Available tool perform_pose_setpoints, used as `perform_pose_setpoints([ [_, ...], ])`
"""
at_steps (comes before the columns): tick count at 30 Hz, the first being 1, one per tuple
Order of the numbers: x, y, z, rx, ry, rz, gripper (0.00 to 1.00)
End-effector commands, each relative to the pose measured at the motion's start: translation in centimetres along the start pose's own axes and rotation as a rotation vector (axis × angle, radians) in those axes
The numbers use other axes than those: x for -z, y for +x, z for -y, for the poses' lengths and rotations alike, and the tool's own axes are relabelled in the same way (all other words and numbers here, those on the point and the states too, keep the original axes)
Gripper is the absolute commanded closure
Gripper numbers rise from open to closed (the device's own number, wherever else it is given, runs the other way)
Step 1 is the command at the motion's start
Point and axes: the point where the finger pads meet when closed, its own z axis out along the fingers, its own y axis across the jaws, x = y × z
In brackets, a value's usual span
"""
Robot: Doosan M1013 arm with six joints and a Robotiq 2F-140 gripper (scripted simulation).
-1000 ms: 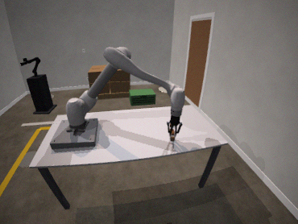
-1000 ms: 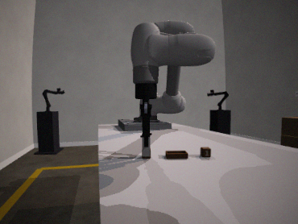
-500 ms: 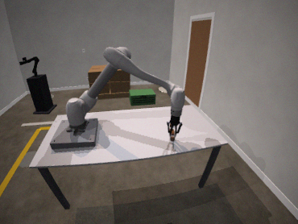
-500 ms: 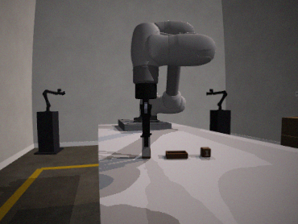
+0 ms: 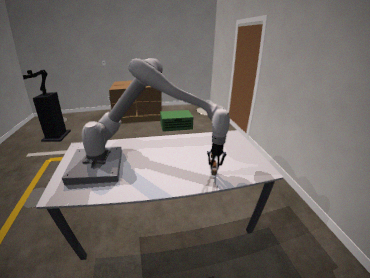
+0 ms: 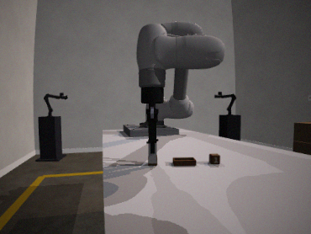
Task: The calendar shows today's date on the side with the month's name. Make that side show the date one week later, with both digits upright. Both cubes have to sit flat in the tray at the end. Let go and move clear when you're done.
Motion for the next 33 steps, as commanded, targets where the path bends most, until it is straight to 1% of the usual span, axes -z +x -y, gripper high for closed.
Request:
perform_pose_setpoints([
  [1,0.02,0.0,0.0,0.0,0.0,0.0,0.76],
  [27,0.02,0.0,0.0,0.0,0.0,0.0,0.76],
  [28,0.02,0.0,0.0,0.0,0.0,0.0,0.74],
  [33,0.02,0.0,0.0,0.0,0.0,0.0,0.71],
])
